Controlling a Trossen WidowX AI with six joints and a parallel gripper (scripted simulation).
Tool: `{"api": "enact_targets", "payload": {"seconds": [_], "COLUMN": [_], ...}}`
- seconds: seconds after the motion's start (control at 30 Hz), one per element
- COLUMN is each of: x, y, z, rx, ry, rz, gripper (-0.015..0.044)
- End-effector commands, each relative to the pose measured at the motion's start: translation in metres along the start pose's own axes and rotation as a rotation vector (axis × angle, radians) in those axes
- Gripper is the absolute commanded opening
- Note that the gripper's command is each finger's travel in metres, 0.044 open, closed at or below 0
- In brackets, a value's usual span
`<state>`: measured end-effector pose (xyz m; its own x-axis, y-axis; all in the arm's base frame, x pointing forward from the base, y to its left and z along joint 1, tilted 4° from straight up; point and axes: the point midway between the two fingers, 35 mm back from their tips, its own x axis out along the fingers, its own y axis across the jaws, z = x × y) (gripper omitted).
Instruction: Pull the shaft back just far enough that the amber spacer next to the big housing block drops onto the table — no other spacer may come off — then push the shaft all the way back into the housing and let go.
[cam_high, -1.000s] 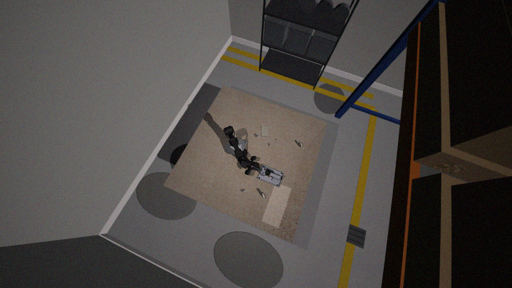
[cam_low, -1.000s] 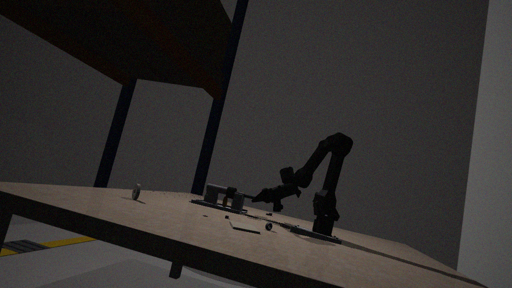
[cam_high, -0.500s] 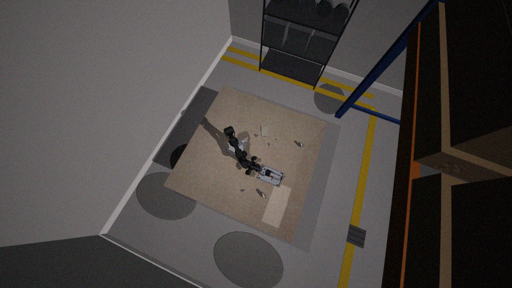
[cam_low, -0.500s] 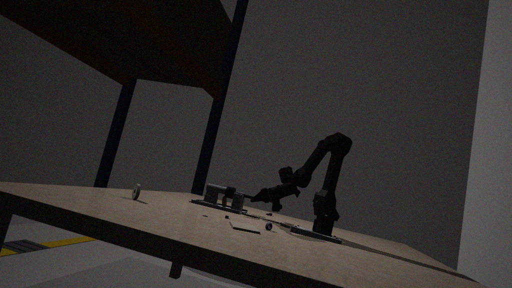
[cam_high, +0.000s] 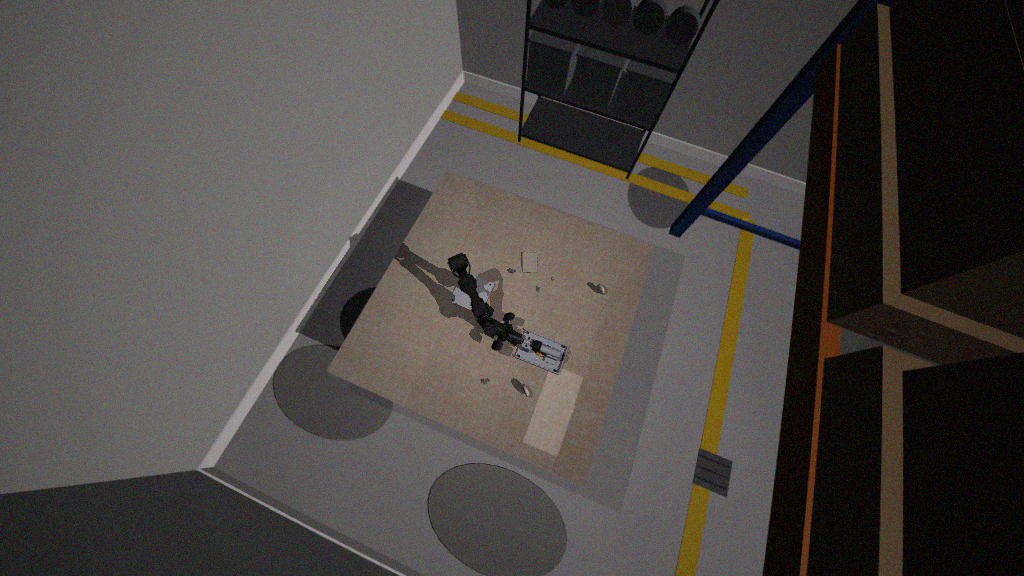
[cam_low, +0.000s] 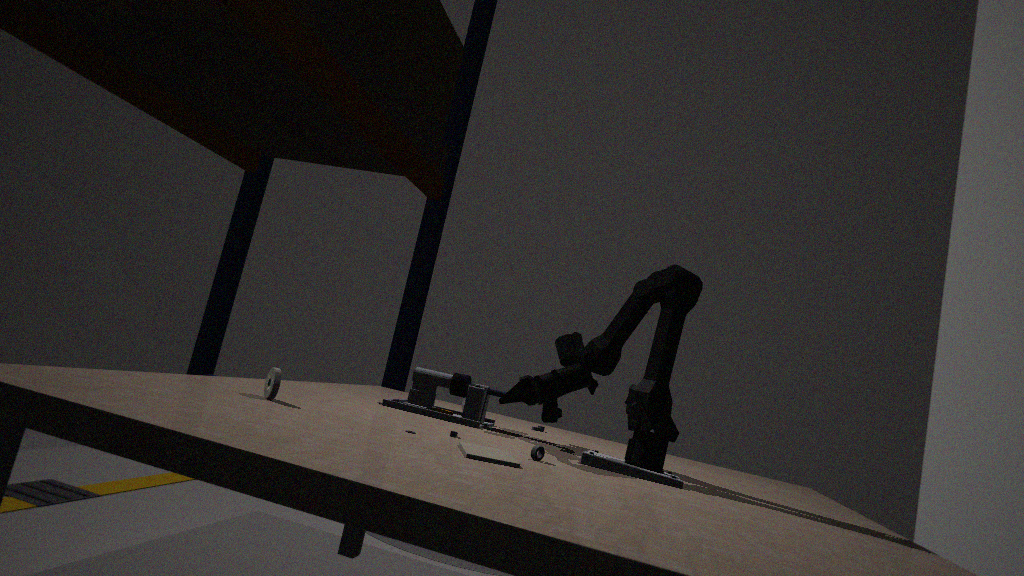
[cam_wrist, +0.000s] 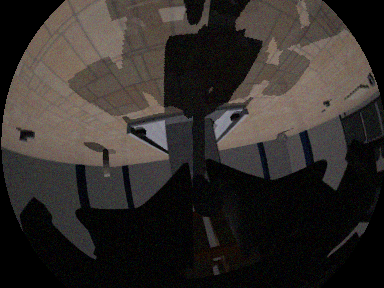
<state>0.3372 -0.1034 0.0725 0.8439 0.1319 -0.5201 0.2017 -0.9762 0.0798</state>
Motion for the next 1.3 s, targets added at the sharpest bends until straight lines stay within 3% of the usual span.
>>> {"api": "enact_targets", "payload": {"seconds": [0.0, 1.27], "x": [0.002, 0.012], "y": [0.0, 0.0], "z": [-0.001, -0.008], "rx": [0.003, 0.003], "ry": [0.0, 0.002], "rz": [-0.001, -0.001], "gripper": [0.0, 0.0]}}
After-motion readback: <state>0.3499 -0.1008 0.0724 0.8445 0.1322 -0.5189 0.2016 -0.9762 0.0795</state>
